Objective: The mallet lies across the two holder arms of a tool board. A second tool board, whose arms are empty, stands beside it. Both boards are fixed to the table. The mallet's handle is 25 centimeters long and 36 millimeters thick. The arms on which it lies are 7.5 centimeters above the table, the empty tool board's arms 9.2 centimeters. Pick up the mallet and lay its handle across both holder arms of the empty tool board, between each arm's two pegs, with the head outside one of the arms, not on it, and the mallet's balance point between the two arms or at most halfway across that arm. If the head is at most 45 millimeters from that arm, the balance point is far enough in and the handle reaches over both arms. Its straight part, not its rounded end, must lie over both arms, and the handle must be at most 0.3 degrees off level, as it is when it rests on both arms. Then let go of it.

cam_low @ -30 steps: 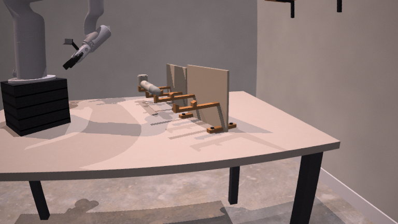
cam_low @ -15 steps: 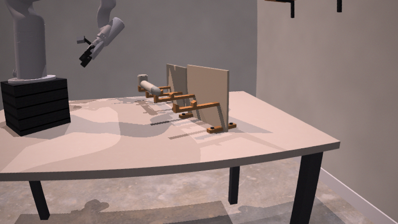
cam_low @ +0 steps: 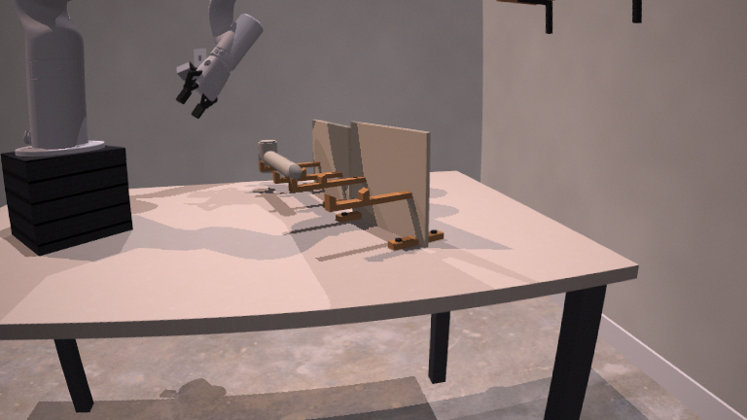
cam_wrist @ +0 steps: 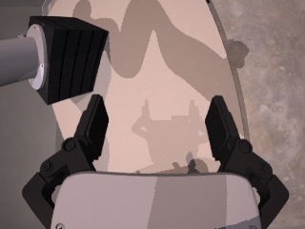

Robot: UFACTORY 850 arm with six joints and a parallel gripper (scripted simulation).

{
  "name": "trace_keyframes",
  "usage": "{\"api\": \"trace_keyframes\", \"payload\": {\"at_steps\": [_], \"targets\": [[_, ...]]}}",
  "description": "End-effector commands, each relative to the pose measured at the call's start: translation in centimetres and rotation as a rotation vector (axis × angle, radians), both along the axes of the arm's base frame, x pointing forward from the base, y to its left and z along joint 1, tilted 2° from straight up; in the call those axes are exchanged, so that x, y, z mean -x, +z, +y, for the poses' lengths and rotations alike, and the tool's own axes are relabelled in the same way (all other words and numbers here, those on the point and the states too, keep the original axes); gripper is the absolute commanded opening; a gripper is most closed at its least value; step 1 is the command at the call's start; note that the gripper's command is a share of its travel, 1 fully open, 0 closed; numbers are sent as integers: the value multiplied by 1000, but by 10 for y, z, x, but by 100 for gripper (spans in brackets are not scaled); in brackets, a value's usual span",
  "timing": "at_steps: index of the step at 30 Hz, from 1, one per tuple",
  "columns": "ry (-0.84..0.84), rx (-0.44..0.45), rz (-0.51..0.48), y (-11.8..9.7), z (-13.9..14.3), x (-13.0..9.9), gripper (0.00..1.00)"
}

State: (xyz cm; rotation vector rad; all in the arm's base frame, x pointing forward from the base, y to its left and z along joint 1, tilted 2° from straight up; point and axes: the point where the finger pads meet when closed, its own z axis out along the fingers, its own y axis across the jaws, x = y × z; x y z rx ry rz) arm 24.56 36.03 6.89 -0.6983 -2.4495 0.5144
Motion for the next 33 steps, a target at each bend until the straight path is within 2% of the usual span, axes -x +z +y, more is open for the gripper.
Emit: {"api": "trace_keyframes", "payload": {"at_steps": [1,3,5,7,9,20,22,23,33], "targets": [[-139,63,-69,9,-8,-32,100],[-207,89,-98,13,-13,-46,100],[-207,89,-98,13,-13,-46,100],[-327,134,-145,20,-23,-71,100],[-365,148,-160,22,-27,-79,100],[-756,284,-290,47,-69,-153,100],[-756,284,-290,47,-69,-153,100],[-850,315,-317,53,-81,-170,100],[-1181,419,-397,77,-128,-223,100]]}}
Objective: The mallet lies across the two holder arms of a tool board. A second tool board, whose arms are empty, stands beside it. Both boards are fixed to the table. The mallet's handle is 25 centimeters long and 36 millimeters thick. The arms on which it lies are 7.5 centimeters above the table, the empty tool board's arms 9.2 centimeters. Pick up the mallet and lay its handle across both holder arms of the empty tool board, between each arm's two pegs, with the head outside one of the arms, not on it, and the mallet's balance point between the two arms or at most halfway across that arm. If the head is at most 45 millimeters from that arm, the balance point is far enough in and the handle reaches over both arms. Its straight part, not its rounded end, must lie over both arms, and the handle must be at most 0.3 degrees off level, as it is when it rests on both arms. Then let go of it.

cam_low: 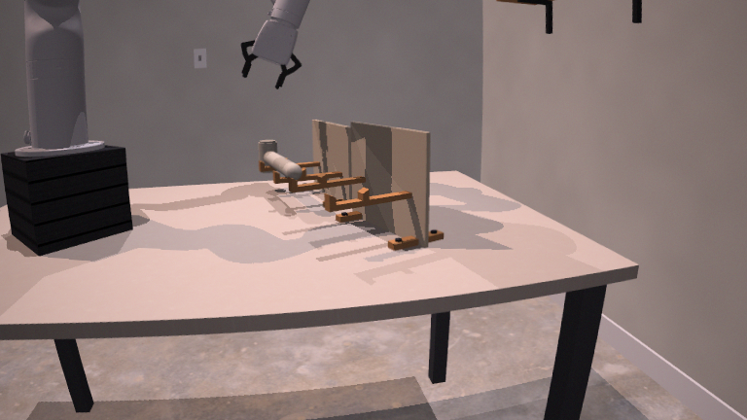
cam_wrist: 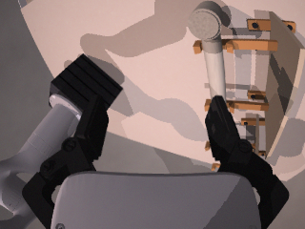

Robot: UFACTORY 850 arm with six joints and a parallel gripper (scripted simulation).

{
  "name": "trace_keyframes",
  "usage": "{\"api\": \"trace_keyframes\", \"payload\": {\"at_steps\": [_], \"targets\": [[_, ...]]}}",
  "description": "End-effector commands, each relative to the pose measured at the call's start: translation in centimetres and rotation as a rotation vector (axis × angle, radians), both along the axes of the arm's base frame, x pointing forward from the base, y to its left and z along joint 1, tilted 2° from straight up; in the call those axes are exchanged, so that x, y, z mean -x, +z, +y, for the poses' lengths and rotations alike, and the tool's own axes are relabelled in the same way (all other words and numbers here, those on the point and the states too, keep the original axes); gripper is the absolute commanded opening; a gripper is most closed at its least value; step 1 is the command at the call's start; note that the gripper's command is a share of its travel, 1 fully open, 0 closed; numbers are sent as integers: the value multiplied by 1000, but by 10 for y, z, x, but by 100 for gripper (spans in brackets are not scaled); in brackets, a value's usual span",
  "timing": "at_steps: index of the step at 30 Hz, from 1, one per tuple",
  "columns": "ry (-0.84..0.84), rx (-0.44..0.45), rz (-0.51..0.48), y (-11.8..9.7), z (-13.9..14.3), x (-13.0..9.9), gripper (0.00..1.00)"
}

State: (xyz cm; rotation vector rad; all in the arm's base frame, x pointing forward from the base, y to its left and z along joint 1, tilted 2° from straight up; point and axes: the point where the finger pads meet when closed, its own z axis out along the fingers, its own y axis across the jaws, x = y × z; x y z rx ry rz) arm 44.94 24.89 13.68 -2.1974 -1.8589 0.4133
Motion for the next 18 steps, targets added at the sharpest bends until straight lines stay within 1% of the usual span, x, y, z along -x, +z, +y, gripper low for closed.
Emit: {"api": "trace_keyframes", "payload": {"at_steps": [1,4,6,7,10,18], "targets": [[-154,47,-46,12,-22,-25,100],[-266,74,-74,20,-40,-41,100],[-266,74,-74,20,-40,-41,100],[-369,97,-100,28,-57,-55,100],[-438,112,-116,33,-68,-64,100],[-744,170,-185,58,-123,-100,100]]}}
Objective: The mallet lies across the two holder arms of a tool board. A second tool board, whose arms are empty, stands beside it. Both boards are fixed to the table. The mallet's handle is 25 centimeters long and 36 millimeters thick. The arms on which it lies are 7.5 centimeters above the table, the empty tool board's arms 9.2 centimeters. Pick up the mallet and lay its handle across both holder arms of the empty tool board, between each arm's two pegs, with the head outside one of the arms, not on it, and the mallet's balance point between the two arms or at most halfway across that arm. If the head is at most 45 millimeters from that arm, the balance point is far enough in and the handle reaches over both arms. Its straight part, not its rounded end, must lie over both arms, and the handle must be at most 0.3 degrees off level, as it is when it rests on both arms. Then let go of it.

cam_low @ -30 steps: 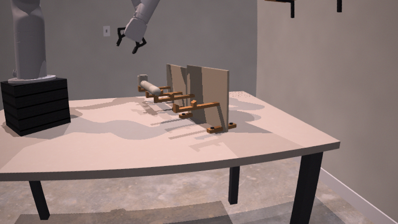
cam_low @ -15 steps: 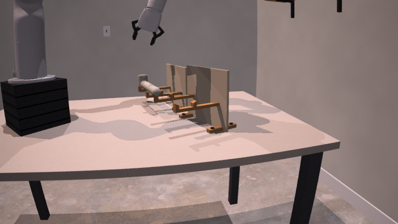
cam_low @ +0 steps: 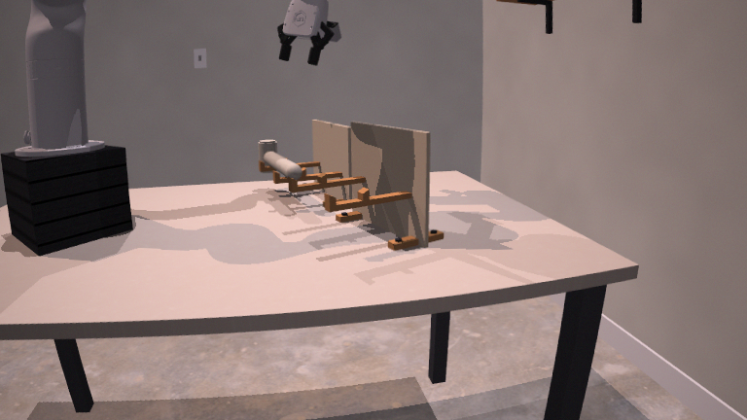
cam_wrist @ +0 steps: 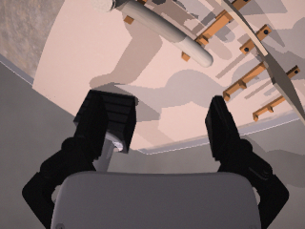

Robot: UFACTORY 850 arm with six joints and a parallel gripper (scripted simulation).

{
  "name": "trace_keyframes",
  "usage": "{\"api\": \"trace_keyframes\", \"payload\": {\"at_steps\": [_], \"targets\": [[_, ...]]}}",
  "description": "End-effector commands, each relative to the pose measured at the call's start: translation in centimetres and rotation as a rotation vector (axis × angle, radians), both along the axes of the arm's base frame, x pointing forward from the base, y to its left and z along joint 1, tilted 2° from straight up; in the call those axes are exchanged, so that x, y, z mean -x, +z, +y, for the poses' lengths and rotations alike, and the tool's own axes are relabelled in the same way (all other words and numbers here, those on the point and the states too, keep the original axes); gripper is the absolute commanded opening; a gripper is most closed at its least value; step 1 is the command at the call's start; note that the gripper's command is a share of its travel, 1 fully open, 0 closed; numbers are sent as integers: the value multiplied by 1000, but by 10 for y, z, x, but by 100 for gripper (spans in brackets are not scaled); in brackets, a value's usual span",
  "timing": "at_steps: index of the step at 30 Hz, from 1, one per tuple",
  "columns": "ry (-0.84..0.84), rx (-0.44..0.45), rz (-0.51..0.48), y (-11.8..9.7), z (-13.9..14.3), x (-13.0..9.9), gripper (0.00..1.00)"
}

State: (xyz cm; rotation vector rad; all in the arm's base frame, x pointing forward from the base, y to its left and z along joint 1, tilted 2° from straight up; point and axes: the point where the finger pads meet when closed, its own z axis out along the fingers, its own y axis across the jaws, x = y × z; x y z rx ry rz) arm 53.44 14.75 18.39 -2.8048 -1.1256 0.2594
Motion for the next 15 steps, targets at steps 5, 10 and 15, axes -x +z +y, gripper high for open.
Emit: {"api": "trace_keyframes", "payload": {"at_steps": [5,10,15], "targets": [[-235,48,-57,20,-43,-26,100],[-448,78,-106,38,-84,-45,100],[-643,100,-149,55,-123,-59,100]]}}
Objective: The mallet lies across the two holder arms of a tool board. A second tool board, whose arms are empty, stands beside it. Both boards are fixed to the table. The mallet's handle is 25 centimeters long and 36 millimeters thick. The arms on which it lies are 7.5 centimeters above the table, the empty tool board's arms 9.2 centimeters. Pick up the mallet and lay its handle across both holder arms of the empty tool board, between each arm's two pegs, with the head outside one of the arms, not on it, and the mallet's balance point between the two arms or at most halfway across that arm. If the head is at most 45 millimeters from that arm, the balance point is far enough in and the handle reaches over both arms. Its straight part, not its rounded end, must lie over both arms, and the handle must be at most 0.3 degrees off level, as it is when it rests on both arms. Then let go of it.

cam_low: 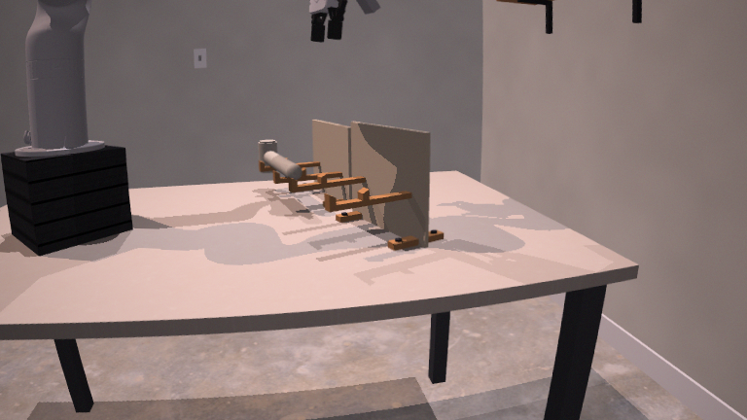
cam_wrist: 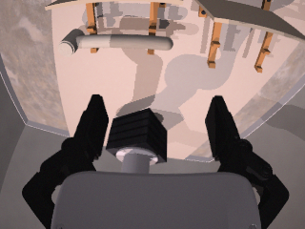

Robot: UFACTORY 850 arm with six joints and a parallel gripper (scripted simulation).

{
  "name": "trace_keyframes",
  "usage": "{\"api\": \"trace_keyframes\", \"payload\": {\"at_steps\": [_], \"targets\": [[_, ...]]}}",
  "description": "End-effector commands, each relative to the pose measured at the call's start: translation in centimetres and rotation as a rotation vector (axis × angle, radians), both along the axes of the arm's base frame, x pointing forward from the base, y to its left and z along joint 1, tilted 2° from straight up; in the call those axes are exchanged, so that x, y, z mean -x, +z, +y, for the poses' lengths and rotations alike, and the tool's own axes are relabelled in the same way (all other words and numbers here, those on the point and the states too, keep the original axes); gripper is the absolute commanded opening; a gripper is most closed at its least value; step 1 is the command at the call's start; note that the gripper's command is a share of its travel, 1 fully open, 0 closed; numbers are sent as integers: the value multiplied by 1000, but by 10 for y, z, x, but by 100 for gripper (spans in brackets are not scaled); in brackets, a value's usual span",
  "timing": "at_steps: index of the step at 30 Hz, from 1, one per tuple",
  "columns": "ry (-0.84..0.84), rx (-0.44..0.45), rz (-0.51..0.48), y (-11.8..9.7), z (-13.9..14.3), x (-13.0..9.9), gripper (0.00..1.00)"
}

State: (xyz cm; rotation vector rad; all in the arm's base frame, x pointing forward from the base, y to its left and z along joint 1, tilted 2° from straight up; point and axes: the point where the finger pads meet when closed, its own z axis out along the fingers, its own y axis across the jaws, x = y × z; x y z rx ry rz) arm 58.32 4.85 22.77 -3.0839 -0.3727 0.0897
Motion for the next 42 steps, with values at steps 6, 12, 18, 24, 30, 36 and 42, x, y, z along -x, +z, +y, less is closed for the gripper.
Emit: {"api": "trace_keyframes", "payload": {"at_steps": [6,12,18,24,30,36,42], "targets": [[-3,23,-65,-12,-19,-10,100],[199,15,-71,-40,5,-1,100],[433,6,-78,-71,32,12,100],[588,0,-83,-92,49,22,100],[845,-7,-90,-124,75,42,100],[1080,-13,-96,-152,97,64,100],[1237,-16,-99,-170,110,79,100]]}}
